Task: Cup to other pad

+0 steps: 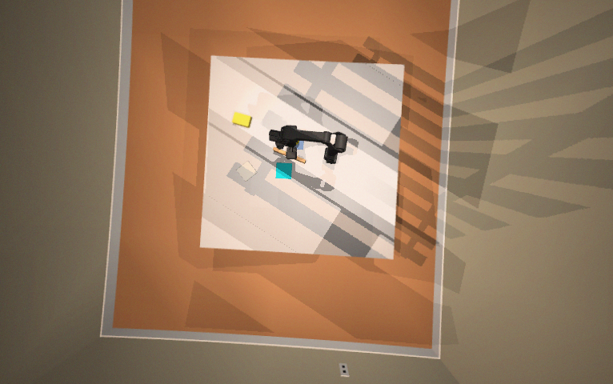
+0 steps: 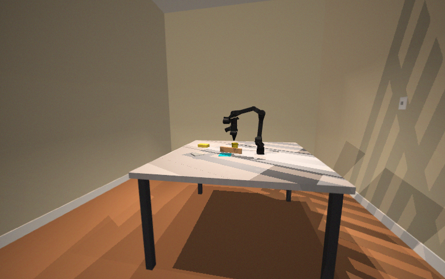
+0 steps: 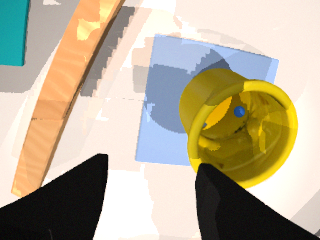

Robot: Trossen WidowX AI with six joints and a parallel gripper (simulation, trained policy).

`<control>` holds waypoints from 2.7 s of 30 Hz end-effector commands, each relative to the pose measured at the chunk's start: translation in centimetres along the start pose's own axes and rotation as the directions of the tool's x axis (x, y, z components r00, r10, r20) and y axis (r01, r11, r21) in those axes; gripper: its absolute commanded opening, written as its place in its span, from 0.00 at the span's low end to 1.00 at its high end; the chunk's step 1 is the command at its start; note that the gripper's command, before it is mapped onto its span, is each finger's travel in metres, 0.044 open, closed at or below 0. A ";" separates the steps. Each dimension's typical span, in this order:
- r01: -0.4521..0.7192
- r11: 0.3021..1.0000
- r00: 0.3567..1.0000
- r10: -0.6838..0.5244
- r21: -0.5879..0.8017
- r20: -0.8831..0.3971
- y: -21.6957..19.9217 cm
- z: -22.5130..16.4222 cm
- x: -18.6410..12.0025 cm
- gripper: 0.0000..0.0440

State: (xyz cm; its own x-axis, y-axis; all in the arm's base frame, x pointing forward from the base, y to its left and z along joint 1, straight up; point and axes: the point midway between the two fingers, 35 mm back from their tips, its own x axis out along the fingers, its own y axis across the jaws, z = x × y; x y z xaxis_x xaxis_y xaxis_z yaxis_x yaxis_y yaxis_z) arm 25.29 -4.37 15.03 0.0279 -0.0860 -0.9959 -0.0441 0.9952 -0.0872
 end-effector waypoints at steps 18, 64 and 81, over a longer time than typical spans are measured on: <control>-0.009 0.996 0.997 0.002 -0.094 -0.073 -2.1 -0.7 5.7 0.45; -0.015 0.919 1.000 0.019 -0.395 0.006 -1.2 3.2 3.6 0.00; 0.019 0.899 0.996 0.023 -0.438 0.090 2.9 6.6 1.6 0.00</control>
State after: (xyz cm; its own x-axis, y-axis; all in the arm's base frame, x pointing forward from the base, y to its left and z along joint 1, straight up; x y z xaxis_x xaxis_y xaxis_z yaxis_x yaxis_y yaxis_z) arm 31.43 -1.95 13.24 0.1060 -0.0638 -0.9923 -0.4751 0.8734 -0.1069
